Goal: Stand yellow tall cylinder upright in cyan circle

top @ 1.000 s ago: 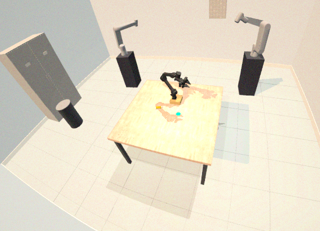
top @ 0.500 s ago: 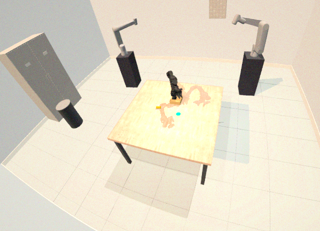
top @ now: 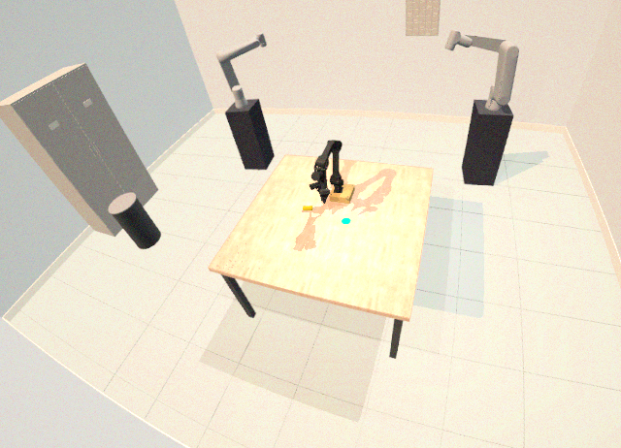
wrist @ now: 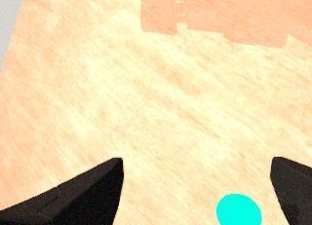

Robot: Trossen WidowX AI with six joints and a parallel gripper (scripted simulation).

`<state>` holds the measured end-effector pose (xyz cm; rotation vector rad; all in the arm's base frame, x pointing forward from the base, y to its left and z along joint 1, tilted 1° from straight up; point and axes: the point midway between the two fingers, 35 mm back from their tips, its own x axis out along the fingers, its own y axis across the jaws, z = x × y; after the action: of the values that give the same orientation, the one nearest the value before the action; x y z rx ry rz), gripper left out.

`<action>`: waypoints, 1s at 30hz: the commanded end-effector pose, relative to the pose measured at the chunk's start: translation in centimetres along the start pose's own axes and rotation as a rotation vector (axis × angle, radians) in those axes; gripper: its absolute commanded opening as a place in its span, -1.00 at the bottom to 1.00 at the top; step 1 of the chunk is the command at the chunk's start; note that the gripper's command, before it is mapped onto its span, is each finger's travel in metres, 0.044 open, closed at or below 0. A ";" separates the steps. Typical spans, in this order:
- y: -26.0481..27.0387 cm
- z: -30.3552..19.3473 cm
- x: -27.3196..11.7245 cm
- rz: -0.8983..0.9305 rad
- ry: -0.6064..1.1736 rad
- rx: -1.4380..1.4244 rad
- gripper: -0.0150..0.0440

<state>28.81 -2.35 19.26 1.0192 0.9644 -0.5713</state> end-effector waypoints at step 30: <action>-25.0 10.0 10.4 -0.488 0.094 0.274 0.56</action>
<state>18.82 -22.49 3.67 1.0600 1.2320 -1.0908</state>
